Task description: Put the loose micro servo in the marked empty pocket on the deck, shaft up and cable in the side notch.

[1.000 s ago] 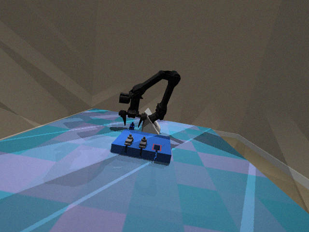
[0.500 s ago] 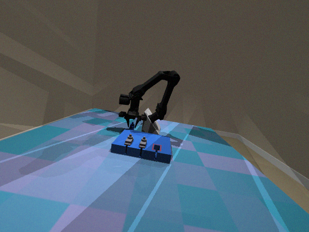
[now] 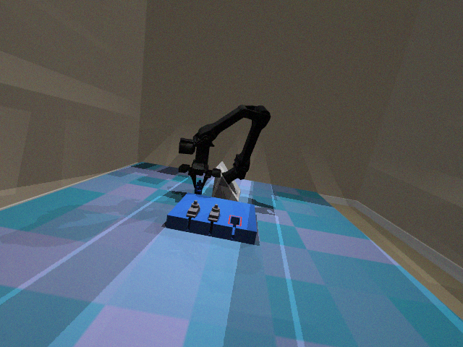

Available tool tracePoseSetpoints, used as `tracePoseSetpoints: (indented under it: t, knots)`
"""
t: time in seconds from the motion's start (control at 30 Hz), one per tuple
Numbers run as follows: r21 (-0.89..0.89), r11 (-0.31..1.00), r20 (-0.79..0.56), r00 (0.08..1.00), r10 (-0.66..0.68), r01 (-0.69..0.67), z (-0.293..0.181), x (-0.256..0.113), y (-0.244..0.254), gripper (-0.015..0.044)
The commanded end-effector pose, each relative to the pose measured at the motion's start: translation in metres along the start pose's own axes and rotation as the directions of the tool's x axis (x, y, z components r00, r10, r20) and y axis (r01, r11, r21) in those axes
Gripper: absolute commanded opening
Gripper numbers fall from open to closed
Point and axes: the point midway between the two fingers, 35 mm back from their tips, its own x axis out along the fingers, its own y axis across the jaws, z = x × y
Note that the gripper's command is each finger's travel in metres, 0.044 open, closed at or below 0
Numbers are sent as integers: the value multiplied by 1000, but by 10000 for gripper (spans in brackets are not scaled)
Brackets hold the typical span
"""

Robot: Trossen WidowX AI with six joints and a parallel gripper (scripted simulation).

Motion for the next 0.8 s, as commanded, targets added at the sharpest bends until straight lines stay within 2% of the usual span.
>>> tracePoseSetpoints:
  t: [0.0,0.2,0.77]
  knots:
    - [-8,1000,6,1000,-20,20,2,-27,-3,0]
    - [-7,1000,5,1000,-18,18,0,-63,2,0]
    - [-7,1000,6,1000,-18,18,17,-64,2,0]
